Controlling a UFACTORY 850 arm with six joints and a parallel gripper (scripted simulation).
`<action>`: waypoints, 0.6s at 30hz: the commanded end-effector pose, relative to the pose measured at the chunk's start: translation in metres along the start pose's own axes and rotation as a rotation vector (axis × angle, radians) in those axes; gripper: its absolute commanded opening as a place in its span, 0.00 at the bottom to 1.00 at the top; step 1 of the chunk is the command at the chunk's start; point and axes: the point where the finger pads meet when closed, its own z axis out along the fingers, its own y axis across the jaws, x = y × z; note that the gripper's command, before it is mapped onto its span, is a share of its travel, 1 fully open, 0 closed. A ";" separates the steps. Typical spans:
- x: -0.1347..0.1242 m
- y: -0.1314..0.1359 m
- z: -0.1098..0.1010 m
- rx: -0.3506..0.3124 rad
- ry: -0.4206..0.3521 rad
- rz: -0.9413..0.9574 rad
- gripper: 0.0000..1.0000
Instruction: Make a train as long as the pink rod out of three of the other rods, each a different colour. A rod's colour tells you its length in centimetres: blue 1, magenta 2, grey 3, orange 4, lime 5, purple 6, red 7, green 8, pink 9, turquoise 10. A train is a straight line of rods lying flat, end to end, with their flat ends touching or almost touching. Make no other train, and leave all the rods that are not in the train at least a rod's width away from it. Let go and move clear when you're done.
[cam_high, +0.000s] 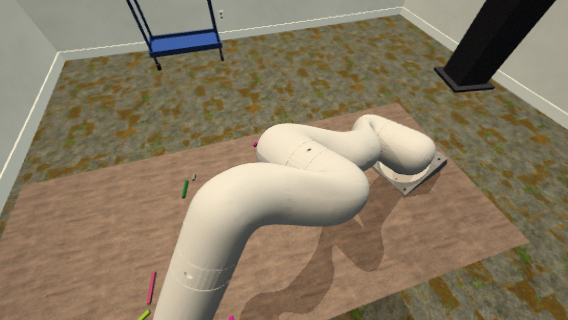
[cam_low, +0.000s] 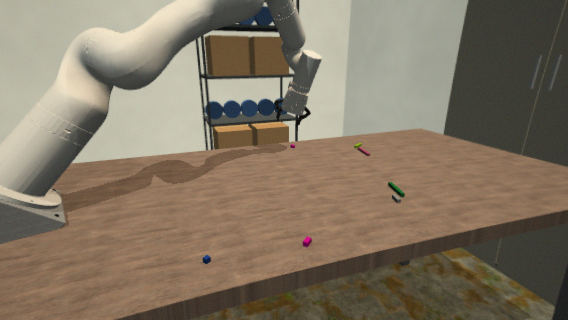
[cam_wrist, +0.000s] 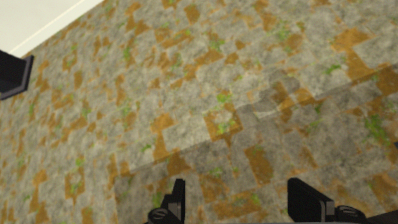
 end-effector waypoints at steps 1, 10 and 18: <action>-0.024 0.035 -0.011 -0.040 -0.015 0.038 1.00; -0.086 0.102 -0.040 -0.125 -0.054 0.125 1.00; -0.155 0.165 -0.078 -0.215 -0.096 0.217 1.00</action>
